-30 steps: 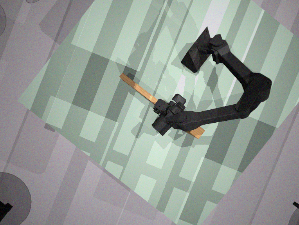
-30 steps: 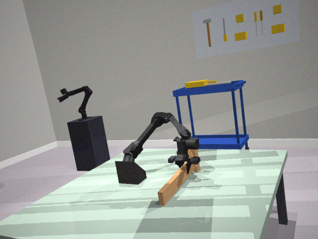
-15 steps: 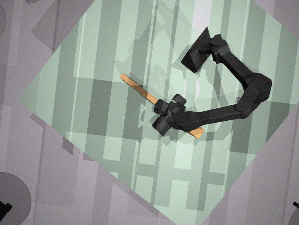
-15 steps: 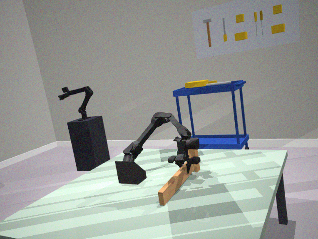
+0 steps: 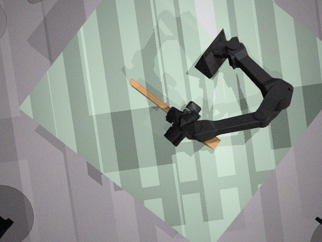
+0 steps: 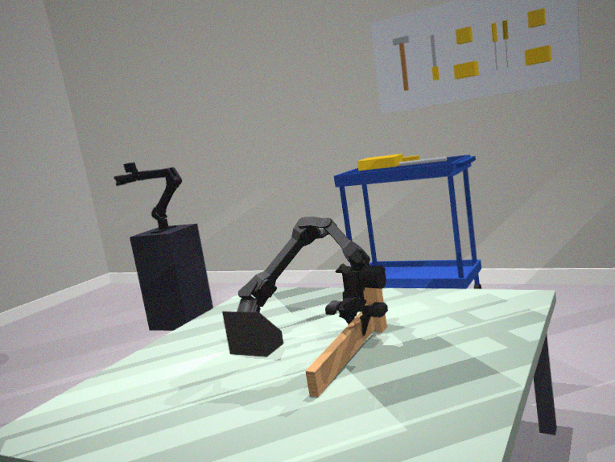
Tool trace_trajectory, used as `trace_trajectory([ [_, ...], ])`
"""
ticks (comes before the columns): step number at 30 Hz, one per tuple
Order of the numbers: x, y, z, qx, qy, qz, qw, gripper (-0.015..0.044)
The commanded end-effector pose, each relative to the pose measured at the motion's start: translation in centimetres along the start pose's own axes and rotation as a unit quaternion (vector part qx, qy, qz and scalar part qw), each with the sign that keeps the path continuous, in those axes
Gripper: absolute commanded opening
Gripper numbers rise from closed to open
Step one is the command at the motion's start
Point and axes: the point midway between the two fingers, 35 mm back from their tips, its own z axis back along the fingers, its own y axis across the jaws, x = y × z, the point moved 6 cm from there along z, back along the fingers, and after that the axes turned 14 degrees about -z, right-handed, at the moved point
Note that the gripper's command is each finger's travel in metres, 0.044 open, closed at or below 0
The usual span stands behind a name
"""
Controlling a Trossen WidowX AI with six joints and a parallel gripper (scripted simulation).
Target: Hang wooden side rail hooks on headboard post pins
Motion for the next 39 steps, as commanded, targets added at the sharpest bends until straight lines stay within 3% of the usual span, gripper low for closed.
trace_trajectory([
  [1,-0.24,0.08,0.44,0.007,0.002,0.002,1.0,0.0],
  [39,-0.69,0.12,0.54,0.007,0.002,0.002,1.0,0.0],
])
